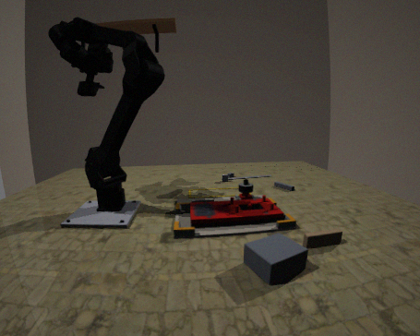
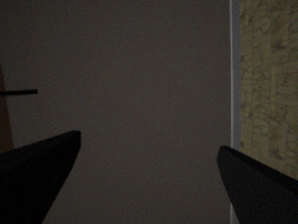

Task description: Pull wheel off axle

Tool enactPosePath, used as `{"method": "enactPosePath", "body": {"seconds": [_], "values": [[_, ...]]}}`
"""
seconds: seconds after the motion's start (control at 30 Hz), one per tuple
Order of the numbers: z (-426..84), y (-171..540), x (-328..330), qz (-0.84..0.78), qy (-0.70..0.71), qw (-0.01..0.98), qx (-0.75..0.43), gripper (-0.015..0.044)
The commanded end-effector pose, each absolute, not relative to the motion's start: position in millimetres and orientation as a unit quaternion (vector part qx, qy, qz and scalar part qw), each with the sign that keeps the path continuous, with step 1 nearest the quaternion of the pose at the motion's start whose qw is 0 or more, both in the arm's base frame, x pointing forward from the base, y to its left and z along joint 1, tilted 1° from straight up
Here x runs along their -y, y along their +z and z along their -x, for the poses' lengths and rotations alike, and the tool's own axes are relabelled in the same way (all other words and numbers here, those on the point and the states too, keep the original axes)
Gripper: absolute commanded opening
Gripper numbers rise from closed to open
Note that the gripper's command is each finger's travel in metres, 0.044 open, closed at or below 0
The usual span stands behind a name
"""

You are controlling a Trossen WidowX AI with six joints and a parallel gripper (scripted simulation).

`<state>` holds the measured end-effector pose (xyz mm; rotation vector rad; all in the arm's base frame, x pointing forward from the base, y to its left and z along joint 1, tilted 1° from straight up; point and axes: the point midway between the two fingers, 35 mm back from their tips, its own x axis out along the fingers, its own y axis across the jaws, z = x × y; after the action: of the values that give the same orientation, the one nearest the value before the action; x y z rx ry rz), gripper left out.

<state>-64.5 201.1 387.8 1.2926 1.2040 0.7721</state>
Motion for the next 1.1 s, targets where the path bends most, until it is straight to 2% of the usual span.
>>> {"method": "enactPosePath", "body": {"seconds": [0.0, 0.1, 0.33, 0.63, 0.87, 1.07], "values": [[64, 388, -202, -0.55, 0.329, 0.572, -0.512, 0.0374], [60, 385, -208, -0.539, 0.323, 0.596, -0.499, 0.03], [26, 365, -245, -0.466, 0.277, 0.716, -0.439, 0.03], [-52, 326, -279, -0.3, 0.181, 0.852, -0.388, 0.03], [-125, 294, -284, -0.173, 0.106, 0.893, -0.401, 0.03], [-185, 264, -261, -0.1, 0.034, 0.893, -0.438, 0.03]]}}
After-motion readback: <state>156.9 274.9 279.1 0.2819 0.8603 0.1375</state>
